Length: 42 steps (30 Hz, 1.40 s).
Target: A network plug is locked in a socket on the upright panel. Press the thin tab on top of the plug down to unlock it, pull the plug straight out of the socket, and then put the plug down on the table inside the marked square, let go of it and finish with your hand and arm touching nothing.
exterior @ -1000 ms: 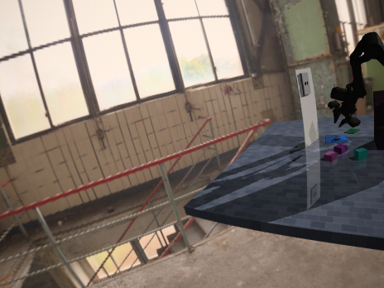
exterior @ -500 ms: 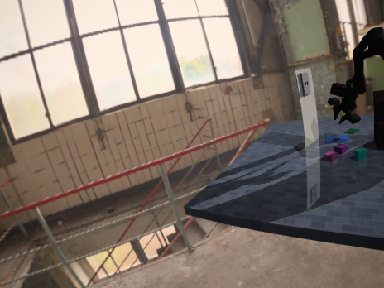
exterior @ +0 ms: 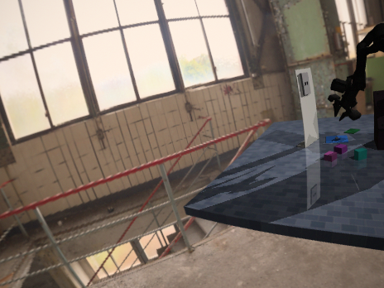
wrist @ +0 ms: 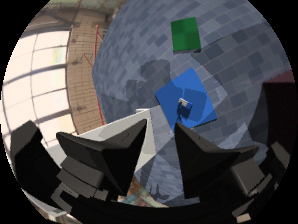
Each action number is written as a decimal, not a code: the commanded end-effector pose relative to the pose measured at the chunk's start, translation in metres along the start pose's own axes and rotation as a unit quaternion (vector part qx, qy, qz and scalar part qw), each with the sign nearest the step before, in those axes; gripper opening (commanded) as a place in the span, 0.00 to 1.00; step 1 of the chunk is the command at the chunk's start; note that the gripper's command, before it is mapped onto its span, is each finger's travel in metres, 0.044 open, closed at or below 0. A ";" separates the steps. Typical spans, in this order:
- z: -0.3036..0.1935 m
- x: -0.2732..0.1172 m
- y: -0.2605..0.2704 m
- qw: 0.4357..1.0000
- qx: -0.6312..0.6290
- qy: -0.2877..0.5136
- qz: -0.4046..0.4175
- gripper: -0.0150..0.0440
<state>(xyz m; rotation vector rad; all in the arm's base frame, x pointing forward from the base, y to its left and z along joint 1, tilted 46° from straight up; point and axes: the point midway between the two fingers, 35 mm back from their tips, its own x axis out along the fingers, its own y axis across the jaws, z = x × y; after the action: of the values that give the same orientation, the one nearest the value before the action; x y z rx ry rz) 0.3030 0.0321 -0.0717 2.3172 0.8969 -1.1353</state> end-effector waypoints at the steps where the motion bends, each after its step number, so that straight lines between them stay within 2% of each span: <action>1: 0.000 0.000 0.001 1.000 0.000 0.000 0.000 0.52; 26: 0.000 -0.088 0.062 1.000 -0.002 0.001 0.002 0.52; 30: 0.000 -0.091 0.063 1.000 -0.002 0.001 0.002 0.52; 40: 0.000 -0.091 0.063 1.000 -0.002 0.001 0.002 0.96; 42: 0.000 -0.091 0.063 1.000 -0.002 0.001 0.002 1.00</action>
<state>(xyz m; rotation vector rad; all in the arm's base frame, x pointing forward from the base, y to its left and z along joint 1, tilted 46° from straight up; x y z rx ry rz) 0.3047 -0.0464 0.0055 2.3159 0.8893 -1.1334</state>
